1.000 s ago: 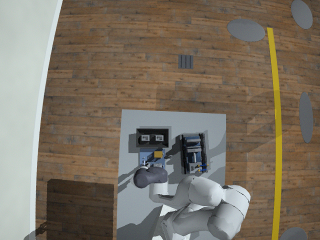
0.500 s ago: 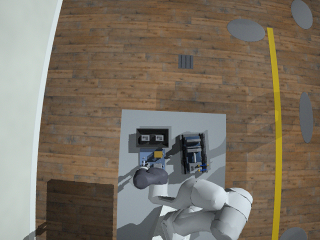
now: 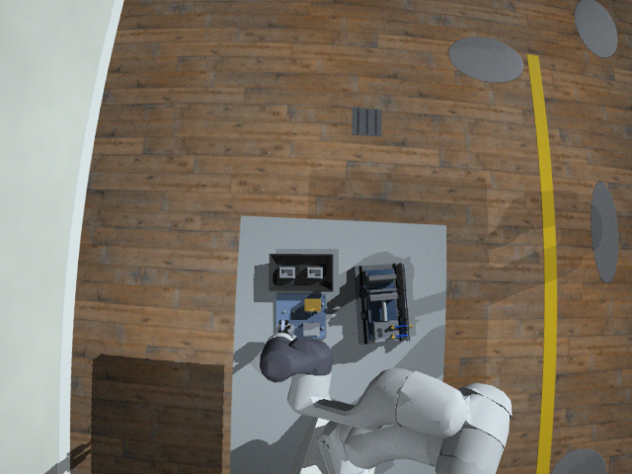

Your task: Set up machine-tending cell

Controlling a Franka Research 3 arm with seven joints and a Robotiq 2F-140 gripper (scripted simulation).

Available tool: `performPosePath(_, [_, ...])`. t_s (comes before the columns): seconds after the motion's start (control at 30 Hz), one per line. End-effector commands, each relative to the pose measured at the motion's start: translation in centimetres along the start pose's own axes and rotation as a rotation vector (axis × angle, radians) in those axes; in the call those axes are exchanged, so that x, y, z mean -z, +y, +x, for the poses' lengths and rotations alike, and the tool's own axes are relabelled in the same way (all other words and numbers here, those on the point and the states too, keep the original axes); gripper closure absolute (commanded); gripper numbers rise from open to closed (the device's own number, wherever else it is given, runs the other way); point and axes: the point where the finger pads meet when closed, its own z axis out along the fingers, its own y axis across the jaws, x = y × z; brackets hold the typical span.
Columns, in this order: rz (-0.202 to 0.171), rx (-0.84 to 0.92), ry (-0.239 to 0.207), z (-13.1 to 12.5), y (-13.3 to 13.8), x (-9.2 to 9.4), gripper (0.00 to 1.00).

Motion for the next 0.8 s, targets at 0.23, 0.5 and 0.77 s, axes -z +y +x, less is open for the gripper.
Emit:
performPosePath(0.23, [0.01,0.031,-0.02,-0.5,-0.1,4.3,1.0])
performPosePath(0.5, [0.01,0.031,-0.02,-0.5,-0.1,4.9,1.0])
performPosePath(0.77, [-0.001,0.04,-0.022,-4.0,4.8,5.4,1.0])
